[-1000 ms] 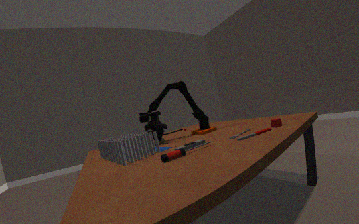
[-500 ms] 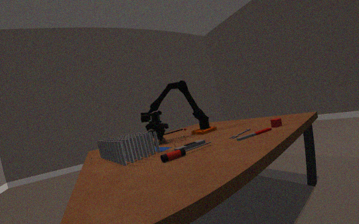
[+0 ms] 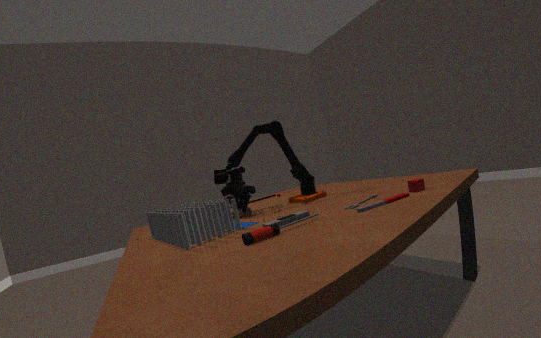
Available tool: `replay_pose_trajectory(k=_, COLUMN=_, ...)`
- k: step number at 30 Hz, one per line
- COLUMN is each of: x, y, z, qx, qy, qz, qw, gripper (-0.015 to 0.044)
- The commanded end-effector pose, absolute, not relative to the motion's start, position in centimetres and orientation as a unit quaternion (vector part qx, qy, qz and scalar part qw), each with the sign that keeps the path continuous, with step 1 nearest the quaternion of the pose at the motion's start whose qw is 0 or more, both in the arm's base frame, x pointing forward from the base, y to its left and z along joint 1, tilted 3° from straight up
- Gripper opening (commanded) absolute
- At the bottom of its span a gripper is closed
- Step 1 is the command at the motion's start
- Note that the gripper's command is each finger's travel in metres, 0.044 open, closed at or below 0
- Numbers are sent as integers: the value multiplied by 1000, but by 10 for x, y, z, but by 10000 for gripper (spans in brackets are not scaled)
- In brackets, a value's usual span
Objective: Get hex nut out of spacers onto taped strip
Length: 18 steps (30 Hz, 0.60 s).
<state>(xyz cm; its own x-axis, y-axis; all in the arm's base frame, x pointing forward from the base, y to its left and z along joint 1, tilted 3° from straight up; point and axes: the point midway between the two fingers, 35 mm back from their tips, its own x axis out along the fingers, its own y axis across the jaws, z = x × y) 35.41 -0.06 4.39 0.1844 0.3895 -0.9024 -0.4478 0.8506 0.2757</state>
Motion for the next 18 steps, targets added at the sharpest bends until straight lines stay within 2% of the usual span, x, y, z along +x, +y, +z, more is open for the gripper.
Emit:
replay_pose_trajectory(k=1, x=350, y=-2, z=44, qx=-25, qy=577, qz=273, qw=769, gripper=0)
replay_pose_trajectory(k=18, x=339, y=-7, z=43, qx=-25, qy=578, qz=273, qw=768, gripper=0)
